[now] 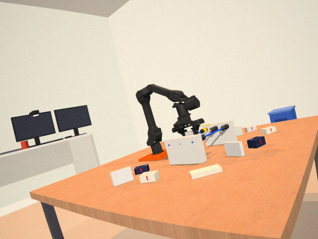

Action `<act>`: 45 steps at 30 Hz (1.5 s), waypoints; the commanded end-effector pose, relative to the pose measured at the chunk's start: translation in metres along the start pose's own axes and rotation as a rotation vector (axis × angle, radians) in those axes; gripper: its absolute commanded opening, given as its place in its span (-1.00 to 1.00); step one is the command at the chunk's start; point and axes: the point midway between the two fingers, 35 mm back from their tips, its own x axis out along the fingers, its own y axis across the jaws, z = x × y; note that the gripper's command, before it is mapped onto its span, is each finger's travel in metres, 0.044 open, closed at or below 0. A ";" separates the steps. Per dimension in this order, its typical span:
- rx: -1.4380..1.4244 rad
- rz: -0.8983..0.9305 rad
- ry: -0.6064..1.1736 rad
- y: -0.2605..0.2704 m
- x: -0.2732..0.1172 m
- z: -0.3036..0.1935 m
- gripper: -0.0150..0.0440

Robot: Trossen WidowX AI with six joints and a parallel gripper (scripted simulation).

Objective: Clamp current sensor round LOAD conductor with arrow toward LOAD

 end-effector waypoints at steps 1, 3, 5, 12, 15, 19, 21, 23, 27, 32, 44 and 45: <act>0.000 -0.002 0.000 0.000 0.000 0.000 0.42; 0.000 -0.002 0.000 0.000 0.000 0.000 0.42; 0.000 -0.002 0.000 0.000 0.000 0.000 0.42; 0.000 -0.002 0.000 0.000 0.000 0.000 0.51; 0.000 -0.002 0.000 0.000 0.000 0.000 0.77; 0.000 -0.002 0.000 0.000 0.000 0.000 1.00; 0.000 -0.002 0.000 0.000 0.000 0.000 1.00; 0.000 -0.002 0.000 0.000 0.000 0.000 1.00; 0.000 -0.004 0.000 0.000 -0.002 0.000 1.00; 0.002 -0.042 0.002 0.011 -0.043 -0.001 1.00; 0.004 -0.102 0.005 0.014 -0.108 -0.003 1.00; 0.004 -0.102 0.005 0.014 -0.108 -0.003 1.00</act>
